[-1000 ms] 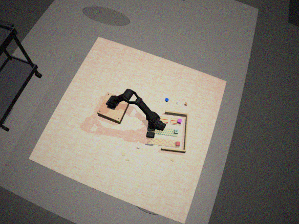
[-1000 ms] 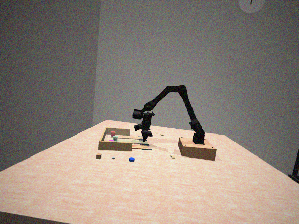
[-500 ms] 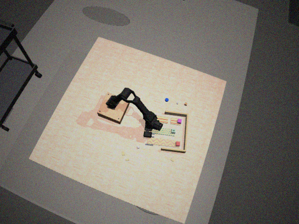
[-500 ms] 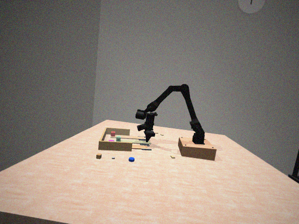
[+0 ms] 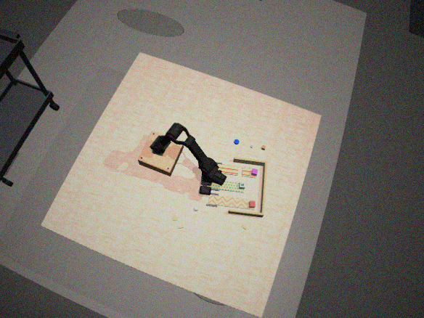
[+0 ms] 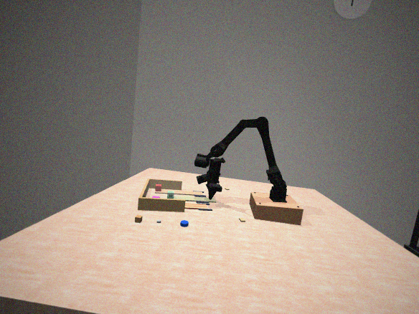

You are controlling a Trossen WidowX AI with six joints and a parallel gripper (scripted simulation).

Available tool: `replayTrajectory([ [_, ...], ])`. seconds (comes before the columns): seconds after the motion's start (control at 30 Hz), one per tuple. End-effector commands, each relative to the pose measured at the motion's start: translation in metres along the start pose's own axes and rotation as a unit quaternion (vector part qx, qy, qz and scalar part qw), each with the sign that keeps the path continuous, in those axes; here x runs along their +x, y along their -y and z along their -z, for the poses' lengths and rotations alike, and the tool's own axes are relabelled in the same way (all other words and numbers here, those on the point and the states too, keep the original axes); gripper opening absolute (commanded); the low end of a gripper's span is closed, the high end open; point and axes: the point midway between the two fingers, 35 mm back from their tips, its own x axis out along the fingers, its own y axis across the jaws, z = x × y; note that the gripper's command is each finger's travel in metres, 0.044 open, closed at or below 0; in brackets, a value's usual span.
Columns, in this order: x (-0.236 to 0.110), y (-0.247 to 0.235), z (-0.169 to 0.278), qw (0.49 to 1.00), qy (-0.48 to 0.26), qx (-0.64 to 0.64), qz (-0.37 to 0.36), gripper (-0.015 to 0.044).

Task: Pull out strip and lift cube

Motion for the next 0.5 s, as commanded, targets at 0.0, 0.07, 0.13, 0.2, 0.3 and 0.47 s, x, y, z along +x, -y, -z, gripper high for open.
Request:
replayTrajectory([
  [0.0, 0.004, -0.001, 0.013, 1.0, -0.011, 0.002, -0.003, 0.0],
  [0.07, 0.004, -0.001, 0.016, 1.0, -0.011, 0.002, -0.003, 0.0],
  [0.13, 0.004, -0.001, 0.019, 1.0, -0.011, 0.002, -0.003, 0.0],
  [0.2, 0.004, -0.001, 0.022, 1.0, -0.011, 0.002, -0.003, 0.0],
  [0.3, 0.004, -0.001, 0.027, 1.0, -0.011, 0.002, -0.003, 0.0],
  [0.47, 0.004, -0.001, 0.034, 1.0, -0.012, 0.002, -0.003, 0.0],
])
